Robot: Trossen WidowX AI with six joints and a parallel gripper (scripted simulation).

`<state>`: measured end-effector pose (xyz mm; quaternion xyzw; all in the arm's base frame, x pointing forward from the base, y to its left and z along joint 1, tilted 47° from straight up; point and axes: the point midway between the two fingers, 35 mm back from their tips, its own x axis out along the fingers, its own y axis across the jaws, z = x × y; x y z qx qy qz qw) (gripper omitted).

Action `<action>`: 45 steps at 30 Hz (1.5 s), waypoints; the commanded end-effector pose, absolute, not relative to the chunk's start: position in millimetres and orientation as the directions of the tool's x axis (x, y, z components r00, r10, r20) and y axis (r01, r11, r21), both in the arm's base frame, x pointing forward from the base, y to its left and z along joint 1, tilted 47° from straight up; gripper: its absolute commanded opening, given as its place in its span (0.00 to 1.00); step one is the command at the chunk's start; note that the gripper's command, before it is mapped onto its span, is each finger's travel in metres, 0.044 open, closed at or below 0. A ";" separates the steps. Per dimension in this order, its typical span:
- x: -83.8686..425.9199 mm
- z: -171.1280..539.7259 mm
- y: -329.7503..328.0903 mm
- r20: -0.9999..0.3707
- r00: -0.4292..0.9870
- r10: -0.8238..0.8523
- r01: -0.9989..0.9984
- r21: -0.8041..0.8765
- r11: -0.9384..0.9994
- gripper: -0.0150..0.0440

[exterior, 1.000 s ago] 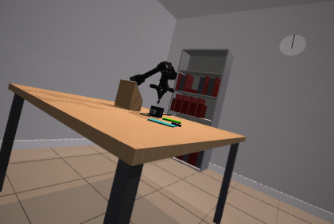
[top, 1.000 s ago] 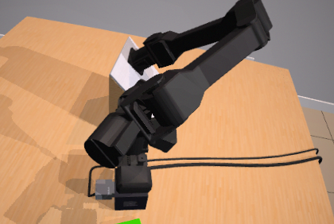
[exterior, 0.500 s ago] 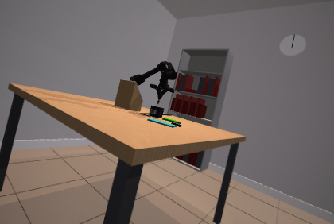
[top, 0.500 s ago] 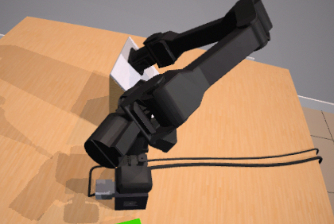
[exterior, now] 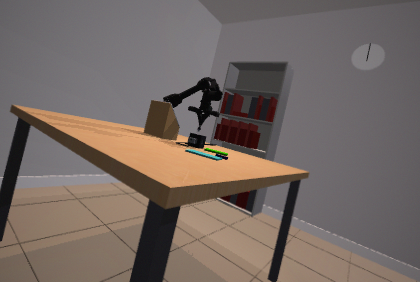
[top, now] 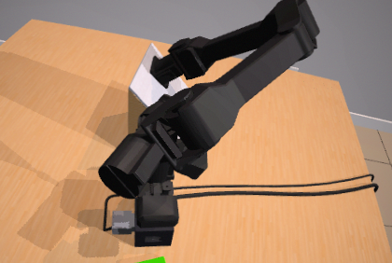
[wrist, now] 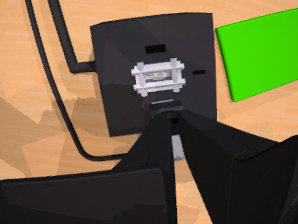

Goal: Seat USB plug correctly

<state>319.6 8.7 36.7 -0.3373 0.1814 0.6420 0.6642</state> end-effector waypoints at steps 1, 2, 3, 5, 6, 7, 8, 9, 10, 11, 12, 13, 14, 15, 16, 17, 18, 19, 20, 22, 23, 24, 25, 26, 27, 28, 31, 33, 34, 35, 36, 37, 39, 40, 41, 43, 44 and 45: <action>320.0 36.9 9.6 -0.668 0.112 0.735 -0.975 -0.216 -0.048 0.25; 320.0 36.8 9.8 -0.668 0.112 0.736 -0.975 -0.216 -0.048 0.25; 320.0 36.8 9.9 -0.667 0.111 0.736 -0.975 -0.216 -0.048 0.25; 320.0 36.7 10.2 -0.667 0.111 0.737 -0.975 -0.215 -0.048 0.25; 320.0 36.7 10.3 -0.666 0.111 0.738 -0.975 -0.215 -0.047 0.25; 320.0 36.6 10.4 -0.666 0.111 0.738 -0.975 -0.215 -0.047 0.25; 320.0 36.6 10.5 -0.665 0.111 0.739 -0.975 -0.215 -0.047 0.25; 320.0 36.6 10.7 -0.665 0.111 0.739 -0.975 -0.215 -0.047 0.25; 320.0 36.5 10.8 -0.664 0.111 0.739 -0.976 -0.215 -0.047 0.25; 320.0 36.5 10.9 -0.664 0.111 0.740 -0.976 -0.215 -0.047 0.25; 320.0 36.5 11.0 -0.663 0.110 0.740 -0.976 -0.215 -0.047 0.25; 320.0 36.4 11.2 -0.663 0.110 0.741 -0.976 -0.215 -0.047 0.25; 320.0 36.4 11.3 -0.662 0.110 0.741 -0.976 -0.214 -0.046 0.25; 320.1 36.4 11.4 -0.662 0.110 0.742 -0.976 -0.214 -0.046 0.25; 320.1 36.3 11.6 -0.661 0.110 0.742 -0.976 -0.214 -0.046 0.25; 320.1 36.3 11.7 -0.661 0.110 0.743 -0.976 -0.214 -0.046 0.25; 320.1 36.3 11.8 -0.660 0.110 0.743 -0.976 -0.214 -0.046 0.25; 320.1 36.2 11.9 -0.660 0.110 0.743 -0.976 -0.214 -0.046 0.25; 320.1 36.2 12.1 -0.659 0.110 0.744 -0.976 -0.214 -0.046 0.25; 320.1 36.1 12.3 -0.658 0.109 0.745 -0.976 -0.214 -0.046 0.25; 320.1 36.1 12.5 -0.658 0.109 0.745 -0.976 -0.214 -0.045 0.25; 320.1 36.1 12.6 -0.657 0.109 0.746 -0.976 -0.213 -0.045 0.25; 320.1 36.0 12.7 -0.657 0.109 0.746 -0.976 -0.213 -0.045 0.25; 320.1 36.0 12.8 -0.656 0.109 0.747 -0.976 -0.213 -0.045 0.25; 320.1 35.9 13.0 -0.656 0.109 0.747 -0.976 -0.213 -0.045 0.25; 320.1 35.9 13.1 -0.655 0.109 0.747 -0.976 -0.213 -0.045 0.25; 320.2 35.8 13.5 -0.654 0.108 0.749 -0.976 -0.213 -0.044 0.25; 320.2 35.7 13.7 -0.653 0.108 0.750 -0.976 -0.213 -0.044 0.25; 320.2 35.7 13.9 -0.652 0.108 0.750 -0.976 -0.212 -0.044 0.25; 320.2 35.7 14.0 -0.652 0.108 0.751 -0.976 -0.212 -0.044 0.25; 320.2 35.6 14.1 -0.651 0.108 0.751 -0.976 -0.212 -0.044 0.25; 320.2 35.6 14.2 -0.651 0.108 0.751 -0.976 -0.212 -0.044 0.25; 320.2 35.5 14.5 -0.650 0.108 0.752 -0.976 -0.212 -0.043 0.25; 320.2 35.5 14.6 -0.649 0.107 0.753 -0.976 -0.212 -0.043 0.25; 320.2 35.5 14.8 -0.649 0.107 0.753 -0.976 -0.212 -0.043 0.25; 320.2 35.4 15.0 -0.648 0.107 0.754 -0.976 -0.212 -0.043 0.25; 320.2 35.3 15.1 -0.647 0.107 0.755 -0.976 -0.211 -0.043 0.25; 320.3 35.3 15.3 -0.647 0.107 0.755 -0.976 -0.211 -0.043 0.25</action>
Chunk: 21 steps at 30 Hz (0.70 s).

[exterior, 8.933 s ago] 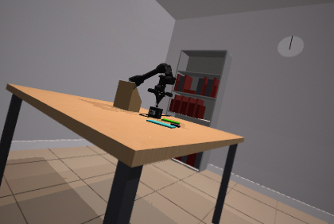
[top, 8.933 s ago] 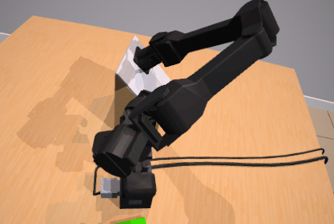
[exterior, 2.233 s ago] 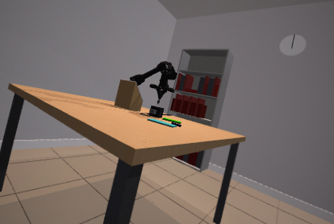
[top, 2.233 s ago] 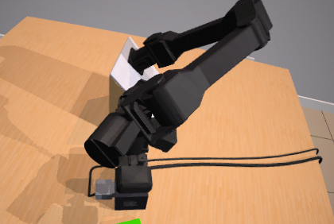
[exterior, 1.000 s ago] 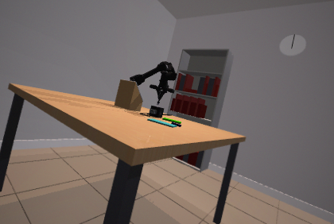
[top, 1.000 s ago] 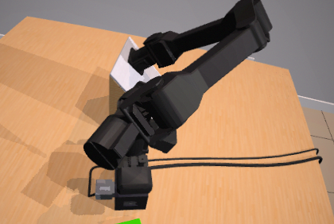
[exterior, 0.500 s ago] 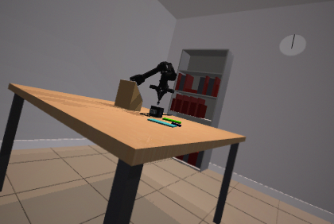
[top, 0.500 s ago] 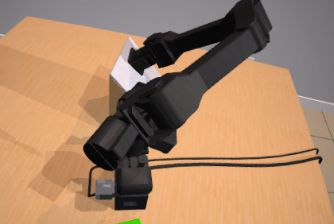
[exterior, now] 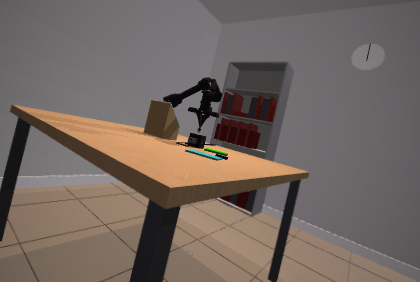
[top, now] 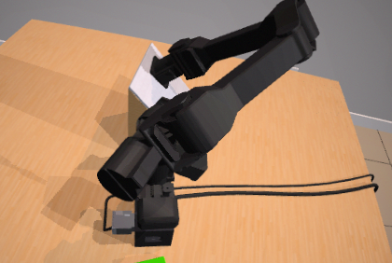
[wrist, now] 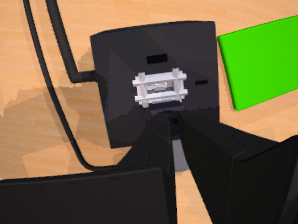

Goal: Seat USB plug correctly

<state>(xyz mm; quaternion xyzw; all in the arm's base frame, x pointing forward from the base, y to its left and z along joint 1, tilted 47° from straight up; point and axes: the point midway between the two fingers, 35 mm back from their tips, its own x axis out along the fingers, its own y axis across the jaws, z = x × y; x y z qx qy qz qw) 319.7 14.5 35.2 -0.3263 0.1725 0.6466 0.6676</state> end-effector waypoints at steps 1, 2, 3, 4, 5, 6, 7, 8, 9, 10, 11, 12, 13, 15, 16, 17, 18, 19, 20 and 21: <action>320.3 35.3 15.4 -0.646 0.107 0.755 -0.977 -0.211 -0.043 0.25; 320.3 35.2 15.5 -0.646 0.107 0.756 -0.977 -0.211 -0.043 0.25; 320.3 35.2 15.7 -0.646 0.107 0.756 -0.977 -0.211 -0.042 0.25; 320.3 35.2 15.8 -0.645 0.107 0.757 -0.977 -0.211 -0.042 0.25; 320.3 35.1 15.9 -0.645 0.106 0.757 -0.977 -0.211 -0.042 0.25; 320.3 35.1 16.0 -0.644 0.106 0.758 -0.977 -0.211 -0.042 0.25; 320.3 35.1 16.2 -0.644 0.106 0.758 -0.977 -0.211 -0.042 0.25; 320.3 35.0 16.3 -0.643 0.106 0.758 -0.977 -0.211 -0.042 0.25; 320.3 35.0 16.4 -0.643 0.106 0.759 -0.977 -0.210 -0.042 0.25; 320.3 35.0 16.6 -0.642 0.106 0.759 -0.977 -0.210 -0.042 0.25; 320.3 34.9 16.7 -0.642 0.106 0.760 -0.977 -0.210 -0.041 0.25; 320.3 34.9 16.8 -0.641 0.106 0.760 -0.977 -0.210 -0.041 0.25; 320.3 34.8 16.9 -0.641 0.106 0.761 -0.977 -0.210 -0.041 0.25; 320.4 34.8 17.2 -0.640 0.105 0.762 -0.977 -0.210 -0.041 0.25; 320.4 34.7 17.3 -0.639 0.105 0.762 -0.977 -0.210 -0.041 0.25; 320.4 34.7 17.5 -0.639 0.105 0.762 -0.977 -0.210 -0.041 0.25; 320.4 34.7 17.6 -0.638 0.105 0.763 -0.977 -0.210 -0.041 0.25; 320.4 34.6 17.7 -0.638 0.105 0.763 -0.977 -0.209 -0.040 0.25; 320.4 34.6 17.8 -0.637 0.105 0.764 -0.977 -0.209 -0.040 0.25; 320.4 34.6 18.0 -0.637 0.105 0.764 -0.977 -0.209 -0.040 0.25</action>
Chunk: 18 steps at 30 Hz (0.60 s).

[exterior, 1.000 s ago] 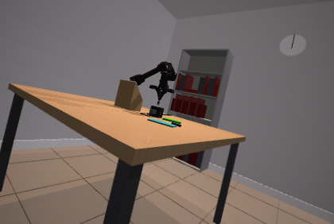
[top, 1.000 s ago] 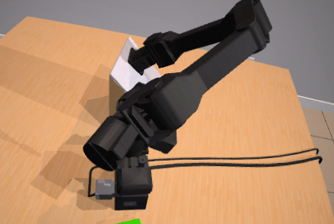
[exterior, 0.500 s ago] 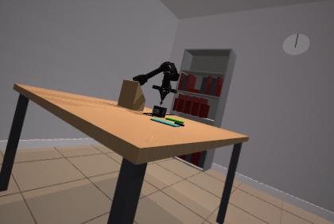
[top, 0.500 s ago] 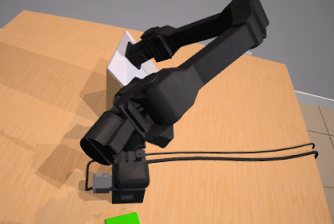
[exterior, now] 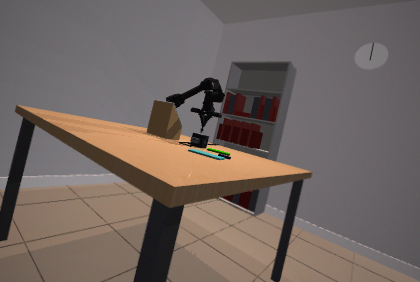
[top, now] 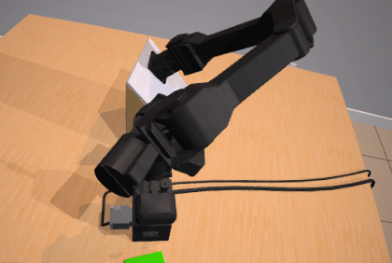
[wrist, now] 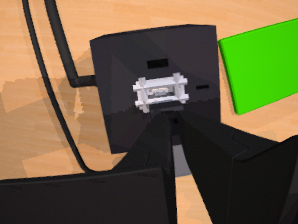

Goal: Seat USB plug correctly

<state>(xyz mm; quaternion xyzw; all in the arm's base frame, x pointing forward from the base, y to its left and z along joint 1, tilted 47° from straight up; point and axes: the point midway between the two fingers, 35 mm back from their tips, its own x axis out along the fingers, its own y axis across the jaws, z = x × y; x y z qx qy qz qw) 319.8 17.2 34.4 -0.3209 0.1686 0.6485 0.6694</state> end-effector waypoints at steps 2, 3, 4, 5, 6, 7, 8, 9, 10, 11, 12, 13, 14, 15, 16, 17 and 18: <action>320.4 34.5 18.2 -0.636 0.105 0.765 -0.977 -0.209 -0.040 0.25; 320.4 34.4 18.4 -0.635 0.105 0.765 -0.977 -0.209 -0.040 0.25; 320.4 34.4 18.5 -0.635 0.104 0.766 -0.977 -0.209 -0.040 0.25; 320.4 34.4 18.6 -0.634 0.104 0.766 -0.977 -0.209 -0.040 0.25; 320.4 34.3 18.7 -0.634 0.104 0.767 -0.977 -0.209 -0.040 0.25; 320.4 34.3 18.9 -0.633 0.104 0.767 -0.977 -0.209 -0.039 0.25; 320.4 34.3 19.0 -0.633 0.104 0.768 -0.977 -0.208 -0.039 0.25; 320.5 34.2 19.1 -0.632 0.104 0.768 -0.977 -0.208 -0.039 0.25; 320.5 34.2 19.3 -0.631 0.104 0.768 -0.977 -0.208 -0.039 0.25; 320.5 34.2 19.4 -0.631 0.104 0.769 -0.977 -0.208 -0.039 0.25; 320.5 34.1 19.5 -0.630 0.104 0.769 -0.977 -0.208 -0.039 0.25; 320.5 34.1 19.6 -0.630 0.104 0.770 -0.977 -0.208 -0.039 0.25; 320.5 34.0 19.8 -0.629 0.103 0.770 -0.977 -0.208 -0.039 0.25; 320.5 34.0 19.9 -0.629 0.103 0.771 -0.977 -0.208 -0.038 0.25; 320.5 34.0 20.0 -0.628 0.103 0.771 -0.977 -0.208 -0.038 0.25; 320.5 33.9 20.2 -0.628 0.103 0.771 -0.977 -0.207 -0.038 0.25; 320.5 33.9 20.3 -0.627 0.103 0.772 -0.978 -0.207 -0.038 0.25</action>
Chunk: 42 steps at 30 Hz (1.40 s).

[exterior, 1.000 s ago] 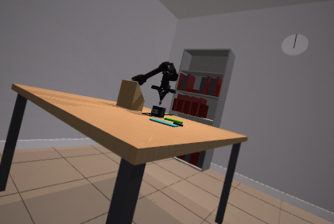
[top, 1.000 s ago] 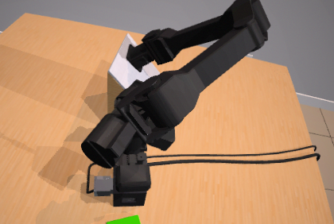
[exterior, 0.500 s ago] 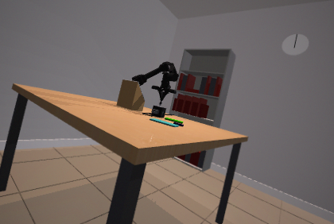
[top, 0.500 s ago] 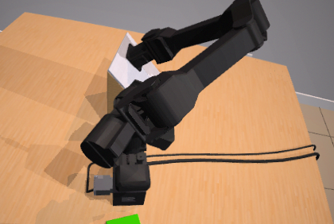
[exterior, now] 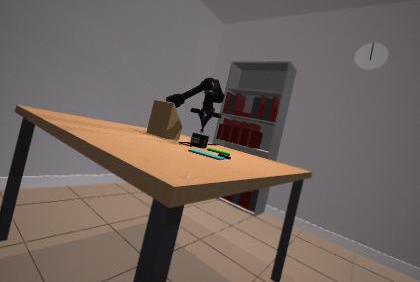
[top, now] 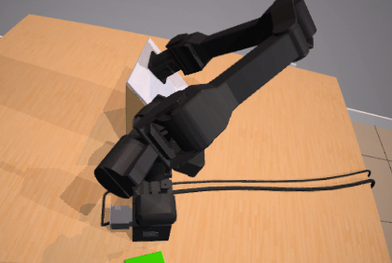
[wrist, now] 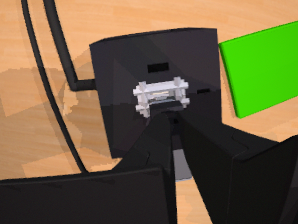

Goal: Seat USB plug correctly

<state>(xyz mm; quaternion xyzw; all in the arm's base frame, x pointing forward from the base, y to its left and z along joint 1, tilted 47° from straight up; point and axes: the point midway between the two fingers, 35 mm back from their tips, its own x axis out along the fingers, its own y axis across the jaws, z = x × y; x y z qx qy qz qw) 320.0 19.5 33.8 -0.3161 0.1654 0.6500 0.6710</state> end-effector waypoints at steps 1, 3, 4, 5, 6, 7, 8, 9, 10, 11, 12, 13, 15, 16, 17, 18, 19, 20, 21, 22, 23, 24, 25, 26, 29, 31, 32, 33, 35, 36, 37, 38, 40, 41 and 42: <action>320.5 33.9 20.4 -0.627 0.103 0.772 -0.978 -0.207 -0.038 0.25; 320.5 33.8 20.7 -0.626 0.103 0.773 -0.978 -0.207 -0.038 0.25; 320.5 33.8 20.8 -0.625 0.103 0.774 -0.978 -0.207 -0.038 0.25; 320.5 33.7 20.9 -0.625 0.103 0.774 -0.978 -0.207 -0.037 0.25; 320.5 33.7 21.1 -0.624 0.102 0.774 -0.978 -0.207 -0.037 0.25; 320.6 33.6 21.2 -0.624 0.102 0.775 -0.978 -0.207 -0.037 0.25; 320.6 33.5 21.3 -0.624 0.102 0.775 -0.978 -0.207 -0.037 0.25; 320.6 33.5 21.4 -0.624 0.102 0.775 -0.978 -0.207 -0.037 0.25; 320.6 33.4 21.4 -0.624 0.102 0.775 -0.978 -0.207 -0.037 0.25; 320.6 33.3 21.5 -0.624 0.102 0.775 -0.978 -0.207 -0.037 0.25; 320.6 33.2 21.6 -0.624 0.102 0.775 -0.978 -0.207 -0.037 0.25; 320.6 33.1 21.7 -0.624 0.102 0.775 -0.978 -0.207 -0.037 0.25; 320.7 33.0 21.9 -0.624 0.102 0.775 -0.978 -0.207 -0.037 0.25; 320.7 32.9 22.0 -0.624 0.102 0.775 -0.978 -0.207 -0.037 0.25; 320.7 32.8 22.1 -0.624 0.102 0.775 -0.978 -0.207 -0.037 0.25; 320.7 32.7 22.1 -0.624 0.102 0.775 -0.978 -0.207 -0.037 0.25; 320.7 32.7 22.2 -0.624 0.102 0.775 -0.978 -0.207 -0.037 0.25; 320.7 32.6 22.3 -0.624 0.102 0.775 -0.978 -0.207 -0.037 0.25; 320.7 32.5 22.4 -0.624 0.102 0.775 -0.978 -0.207 -0.037 0.25; 320.8 32.4 22.5 -0.624 0.102 0.775 -0.978 -0.207 -0.037 0.25; 320.8 32.3 22.6 -0.624 0.102 0.775 -0.978 -0.207 -0.037 0.25; 320.8 32.2 22.7 -0.624 0.102 0.775 -0.978 -0.207 -0.037 0.25; 320.8 32.2 22.8 -0.624 0.102 0.775 -0.978 -0.207 -0.037 0.25; 320.8 32.1 22.8 -0.624 0.102 0.775 -0.978 -0.207 -0.037 0.25; 320.9 31.8 23.1 -0.624 0.102 0.775 -0.978 -0.207 -0.037 0.25; 320.9 31.7 23.3 -0.624 0.102 0.775 -0.978 -0.207 -0.037 0.25; 320.9 31.6 23.4 -0.624 0.102 0.775 -0.978 -0.207 -0.037 0.25; 320.9 31.5 23.5 -0.624 0.102 0.775 -0.978 -0.207 -0.037 0.25; 320.9 31.4 23.6 -0.624 0.102 0.775 -0.978 -0.207 -0.037 0.25; 321.0 31.3 23.7 -0.624 0.102 0.775 -0.978 -0.207 -0.037 0.25; 321.0 31.2 23.8 -0.624 0.102 0.775 -0.978 -0.207 -0.037 0.25; 321.0 31.1 23.9 -0.624 0.102 0.775 -0.978 -0.207 -0.037 0.25; 321.0 31.0 24.1 -0.624 0.102 0.775 -0.978 -0.207 -0.037 0.25; 321.0 30.9 24.2 -0.624 0.102 0.775 -0.978 -0.207 -0.037 0.25; 321.0 30.8 24.2 -0.624 0.102 0.775 -0.978 -0.207 -0.037 0.25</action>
